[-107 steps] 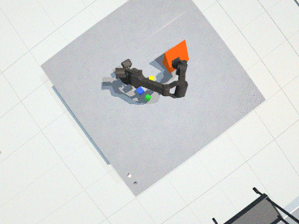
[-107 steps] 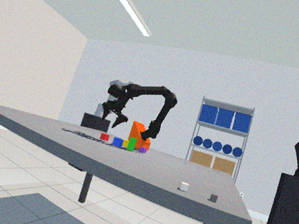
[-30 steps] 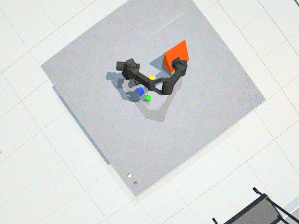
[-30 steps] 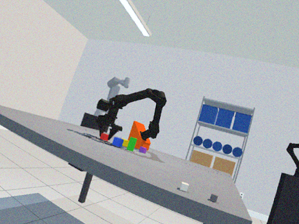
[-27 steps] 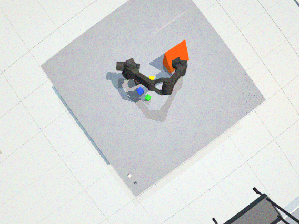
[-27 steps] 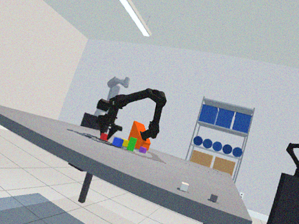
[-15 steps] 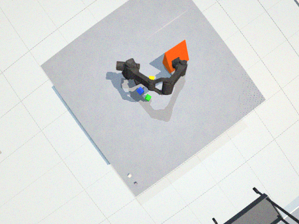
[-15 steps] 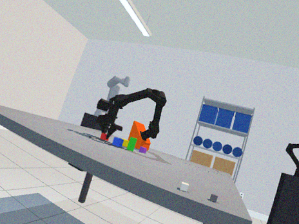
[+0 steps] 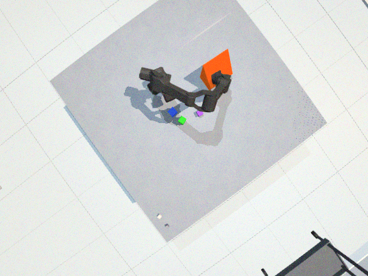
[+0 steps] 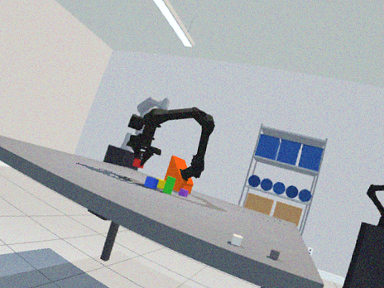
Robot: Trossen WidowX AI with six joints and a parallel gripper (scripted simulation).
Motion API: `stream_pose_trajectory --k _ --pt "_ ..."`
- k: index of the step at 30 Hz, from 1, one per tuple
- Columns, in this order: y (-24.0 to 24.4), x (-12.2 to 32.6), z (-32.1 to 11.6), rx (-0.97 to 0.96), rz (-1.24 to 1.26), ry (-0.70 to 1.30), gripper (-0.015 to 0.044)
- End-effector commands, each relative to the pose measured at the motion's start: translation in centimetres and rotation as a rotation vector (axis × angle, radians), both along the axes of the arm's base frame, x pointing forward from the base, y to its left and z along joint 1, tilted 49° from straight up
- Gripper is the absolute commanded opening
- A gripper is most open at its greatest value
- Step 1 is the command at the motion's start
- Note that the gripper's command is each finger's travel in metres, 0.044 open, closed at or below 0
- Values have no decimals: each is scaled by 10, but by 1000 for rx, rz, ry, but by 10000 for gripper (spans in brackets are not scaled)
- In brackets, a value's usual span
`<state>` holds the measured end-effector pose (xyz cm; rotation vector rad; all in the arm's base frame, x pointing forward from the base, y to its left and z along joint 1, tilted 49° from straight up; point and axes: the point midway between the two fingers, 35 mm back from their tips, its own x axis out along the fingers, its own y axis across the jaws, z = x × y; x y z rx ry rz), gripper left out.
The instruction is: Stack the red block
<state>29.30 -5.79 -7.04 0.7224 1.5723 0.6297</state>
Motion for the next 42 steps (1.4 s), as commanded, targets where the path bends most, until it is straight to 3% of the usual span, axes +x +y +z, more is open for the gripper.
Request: stream_pose_trajectory --k 1,17,42 --pt "-16 3 15 -9 4 -13 0" --pt "-38 6 38 -11 4 -13 0" --pt "71 17 164 -12 1 -11 0"
